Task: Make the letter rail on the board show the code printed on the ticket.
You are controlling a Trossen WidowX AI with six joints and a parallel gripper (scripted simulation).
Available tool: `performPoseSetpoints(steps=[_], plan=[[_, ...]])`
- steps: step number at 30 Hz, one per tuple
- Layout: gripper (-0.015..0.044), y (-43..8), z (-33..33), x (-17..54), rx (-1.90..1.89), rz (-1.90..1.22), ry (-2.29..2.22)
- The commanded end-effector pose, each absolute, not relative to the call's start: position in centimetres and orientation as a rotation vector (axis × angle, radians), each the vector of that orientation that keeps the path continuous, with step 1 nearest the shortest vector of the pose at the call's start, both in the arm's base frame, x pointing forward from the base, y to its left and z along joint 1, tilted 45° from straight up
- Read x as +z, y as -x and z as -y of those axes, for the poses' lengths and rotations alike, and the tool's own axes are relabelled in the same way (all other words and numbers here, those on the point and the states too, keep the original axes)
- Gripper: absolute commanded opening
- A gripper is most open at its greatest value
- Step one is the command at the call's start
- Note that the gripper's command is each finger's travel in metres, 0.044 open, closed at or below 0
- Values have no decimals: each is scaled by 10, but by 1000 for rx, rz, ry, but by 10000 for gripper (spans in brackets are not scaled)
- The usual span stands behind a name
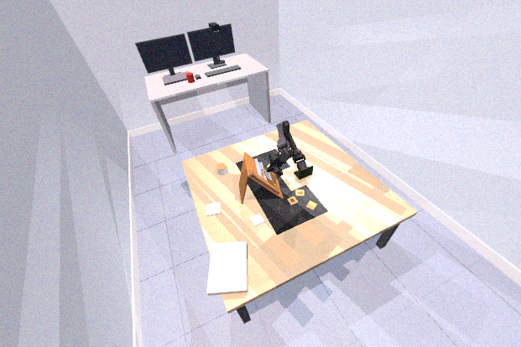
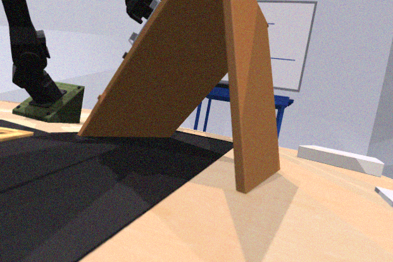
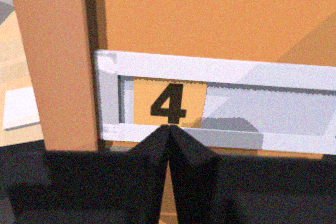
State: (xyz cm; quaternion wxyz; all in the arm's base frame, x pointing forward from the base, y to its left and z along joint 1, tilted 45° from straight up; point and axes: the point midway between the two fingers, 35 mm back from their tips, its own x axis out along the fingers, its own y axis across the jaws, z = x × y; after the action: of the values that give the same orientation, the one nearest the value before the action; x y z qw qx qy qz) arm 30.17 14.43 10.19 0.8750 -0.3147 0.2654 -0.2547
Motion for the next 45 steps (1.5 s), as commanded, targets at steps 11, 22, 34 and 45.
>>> performPoseSetpoints(steps=[11,22,34,45], plan=[[0,-316,-120,135,-746,-1060,528],[0,-316,-118,134,-755,-1068,527],[0,-322,-115,134,-763,-1072,529],[0,-326,-112,134,-770,-1074,531]])
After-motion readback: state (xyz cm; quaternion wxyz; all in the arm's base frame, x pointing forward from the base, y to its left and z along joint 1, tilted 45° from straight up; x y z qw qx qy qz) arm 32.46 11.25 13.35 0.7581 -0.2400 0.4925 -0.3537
